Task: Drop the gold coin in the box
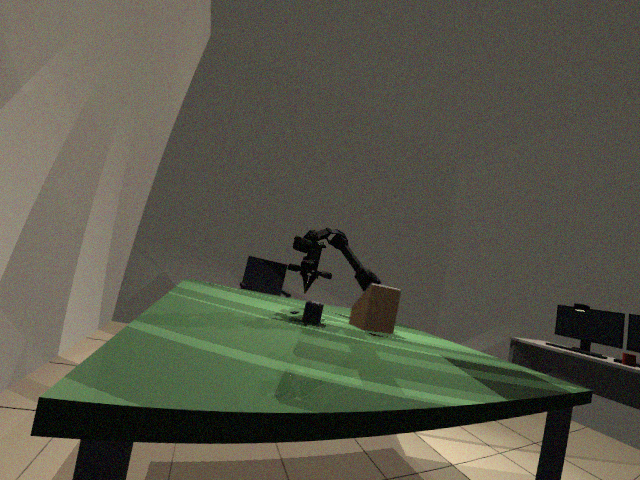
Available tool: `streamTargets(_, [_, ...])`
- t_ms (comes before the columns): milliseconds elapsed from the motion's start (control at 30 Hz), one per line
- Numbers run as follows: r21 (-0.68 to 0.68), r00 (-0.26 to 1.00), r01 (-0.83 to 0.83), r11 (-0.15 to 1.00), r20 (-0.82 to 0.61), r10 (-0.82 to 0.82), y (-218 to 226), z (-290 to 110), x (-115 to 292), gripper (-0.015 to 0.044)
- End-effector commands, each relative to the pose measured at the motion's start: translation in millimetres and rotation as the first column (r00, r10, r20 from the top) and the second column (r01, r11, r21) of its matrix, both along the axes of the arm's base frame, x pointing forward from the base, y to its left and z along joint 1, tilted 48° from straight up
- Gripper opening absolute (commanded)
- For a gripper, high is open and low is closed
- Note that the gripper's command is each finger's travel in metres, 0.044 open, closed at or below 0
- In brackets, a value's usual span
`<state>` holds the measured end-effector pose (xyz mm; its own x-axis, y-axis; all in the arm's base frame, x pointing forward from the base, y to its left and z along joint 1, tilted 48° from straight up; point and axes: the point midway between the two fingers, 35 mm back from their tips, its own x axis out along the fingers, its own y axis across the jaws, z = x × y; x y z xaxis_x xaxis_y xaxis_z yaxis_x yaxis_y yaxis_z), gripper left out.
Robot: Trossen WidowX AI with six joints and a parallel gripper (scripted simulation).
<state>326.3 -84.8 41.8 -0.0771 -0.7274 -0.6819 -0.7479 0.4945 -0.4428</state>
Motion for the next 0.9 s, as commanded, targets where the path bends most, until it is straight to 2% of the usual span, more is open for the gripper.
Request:
streamTargets(0, [0.004,1.000,0.004,1.000,-0.010,-0.004,6.1,-9.6,-4.3,0.0000])
streamTargets(867, [-0.005,1.000,0.005,1.000,-0.009,-0.005,45.4,-50.7,-17.3,0.0004])
